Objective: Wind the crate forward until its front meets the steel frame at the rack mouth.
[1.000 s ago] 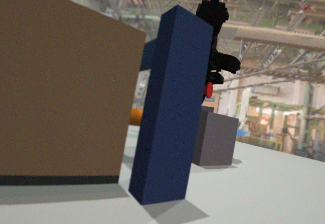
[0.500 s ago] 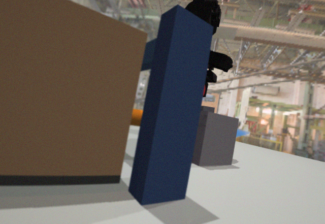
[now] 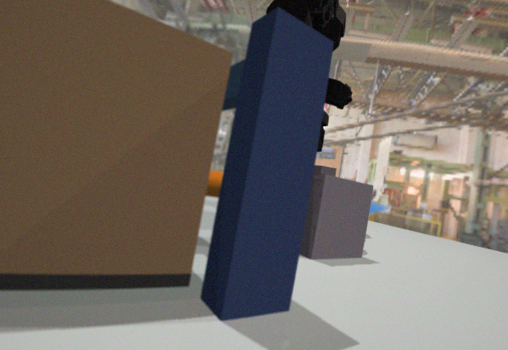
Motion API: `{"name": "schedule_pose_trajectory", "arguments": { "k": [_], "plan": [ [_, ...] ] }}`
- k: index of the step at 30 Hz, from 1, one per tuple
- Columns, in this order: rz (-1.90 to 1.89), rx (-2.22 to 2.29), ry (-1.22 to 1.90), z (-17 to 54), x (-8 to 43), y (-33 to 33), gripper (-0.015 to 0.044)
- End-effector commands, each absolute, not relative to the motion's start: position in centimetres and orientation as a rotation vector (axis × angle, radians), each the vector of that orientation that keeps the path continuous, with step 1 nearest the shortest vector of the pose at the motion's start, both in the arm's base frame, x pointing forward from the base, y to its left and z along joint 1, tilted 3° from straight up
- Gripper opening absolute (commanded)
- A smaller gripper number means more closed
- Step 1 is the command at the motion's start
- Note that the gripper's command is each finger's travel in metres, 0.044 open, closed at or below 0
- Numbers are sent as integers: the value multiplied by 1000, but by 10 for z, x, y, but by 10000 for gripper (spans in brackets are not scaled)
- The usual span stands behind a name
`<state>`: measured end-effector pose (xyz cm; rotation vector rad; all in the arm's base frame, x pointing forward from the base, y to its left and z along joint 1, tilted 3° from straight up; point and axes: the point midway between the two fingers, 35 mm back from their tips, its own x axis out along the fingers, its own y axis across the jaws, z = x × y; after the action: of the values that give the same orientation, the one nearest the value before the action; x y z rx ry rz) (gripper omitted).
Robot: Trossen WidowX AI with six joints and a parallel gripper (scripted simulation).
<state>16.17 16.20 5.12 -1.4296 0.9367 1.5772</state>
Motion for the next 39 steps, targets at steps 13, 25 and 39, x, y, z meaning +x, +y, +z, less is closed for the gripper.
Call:
{"name": "schedule_pose_trajectory", "arguments": {
  "k": [13,25,39],
  "plan": [
    [1532,-1454,927,53,198,165,0],
    [1531,-1454,926,54,216,173,0],
    [1530,-1454,924,55,234,185,0]
  ]
}}
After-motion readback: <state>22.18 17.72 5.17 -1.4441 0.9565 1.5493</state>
